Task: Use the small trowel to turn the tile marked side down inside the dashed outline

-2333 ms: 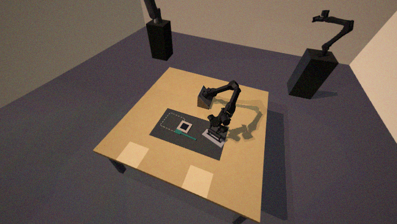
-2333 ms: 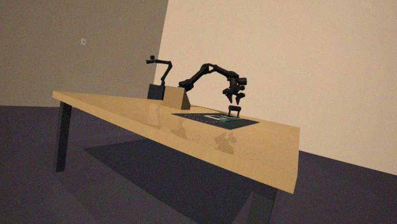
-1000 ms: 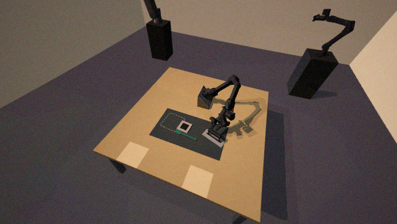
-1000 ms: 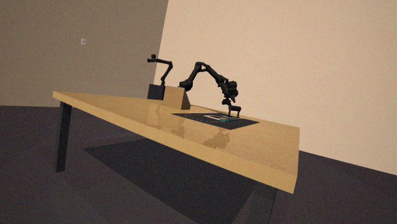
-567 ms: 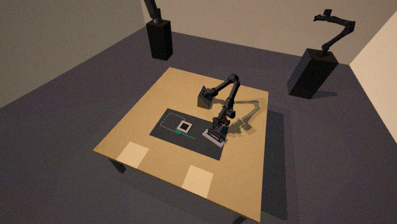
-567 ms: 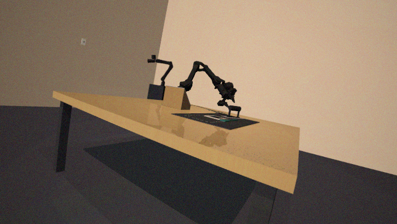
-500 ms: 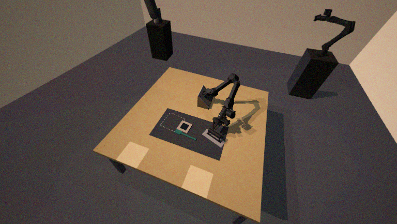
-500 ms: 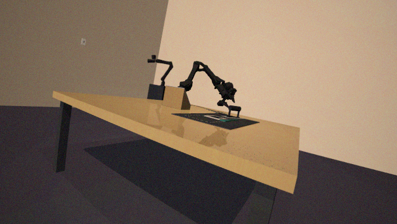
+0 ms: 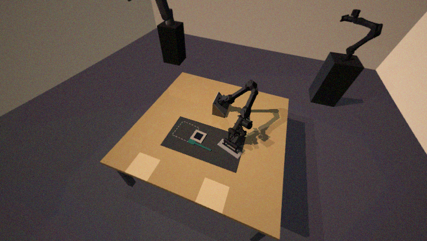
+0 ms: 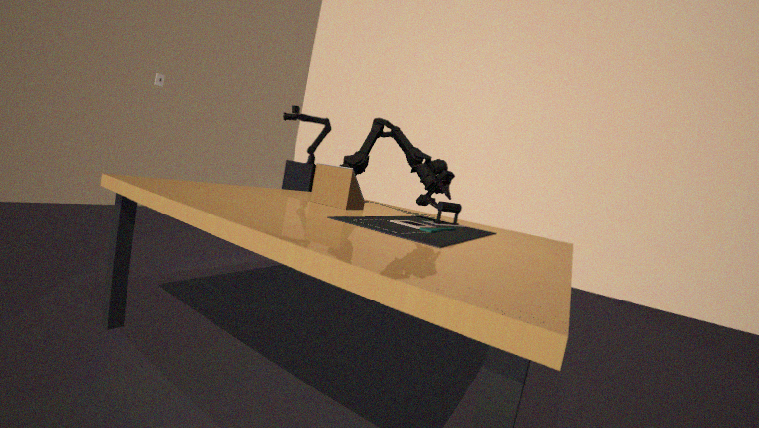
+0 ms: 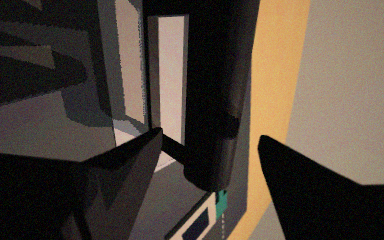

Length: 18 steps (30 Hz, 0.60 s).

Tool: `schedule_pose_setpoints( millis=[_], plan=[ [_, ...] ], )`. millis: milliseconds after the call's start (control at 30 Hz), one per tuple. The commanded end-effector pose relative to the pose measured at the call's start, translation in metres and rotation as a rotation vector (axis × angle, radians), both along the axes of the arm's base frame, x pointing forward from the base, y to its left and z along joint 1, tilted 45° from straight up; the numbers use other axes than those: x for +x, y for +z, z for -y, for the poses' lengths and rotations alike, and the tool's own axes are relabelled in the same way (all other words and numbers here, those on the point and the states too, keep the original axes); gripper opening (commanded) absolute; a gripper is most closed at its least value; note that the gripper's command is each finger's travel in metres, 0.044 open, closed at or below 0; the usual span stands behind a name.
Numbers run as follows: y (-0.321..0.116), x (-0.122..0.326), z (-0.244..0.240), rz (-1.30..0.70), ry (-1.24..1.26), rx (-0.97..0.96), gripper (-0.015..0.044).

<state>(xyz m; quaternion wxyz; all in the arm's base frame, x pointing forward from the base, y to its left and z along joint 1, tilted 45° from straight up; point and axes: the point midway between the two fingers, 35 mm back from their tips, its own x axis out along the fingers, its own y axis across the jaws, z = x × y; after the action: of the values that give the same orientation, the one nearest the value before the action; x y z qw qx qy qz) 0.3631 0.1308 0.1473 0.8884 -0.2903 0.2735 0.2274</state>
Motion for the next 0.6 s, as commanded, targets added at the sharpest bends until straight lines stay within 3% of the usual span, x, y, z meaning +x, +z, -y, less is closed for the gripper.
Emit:
schedule_pose_setpoints(
  millis=[0, 567],
  plan=[
    [-0.004, 0.006, -0.002, 0.003, 0.000, -0.005, 0.0300],
    [-0.020, 0.026, -0.008, 0.003, 0.000, -0.005, 0.0300]
  ],
)
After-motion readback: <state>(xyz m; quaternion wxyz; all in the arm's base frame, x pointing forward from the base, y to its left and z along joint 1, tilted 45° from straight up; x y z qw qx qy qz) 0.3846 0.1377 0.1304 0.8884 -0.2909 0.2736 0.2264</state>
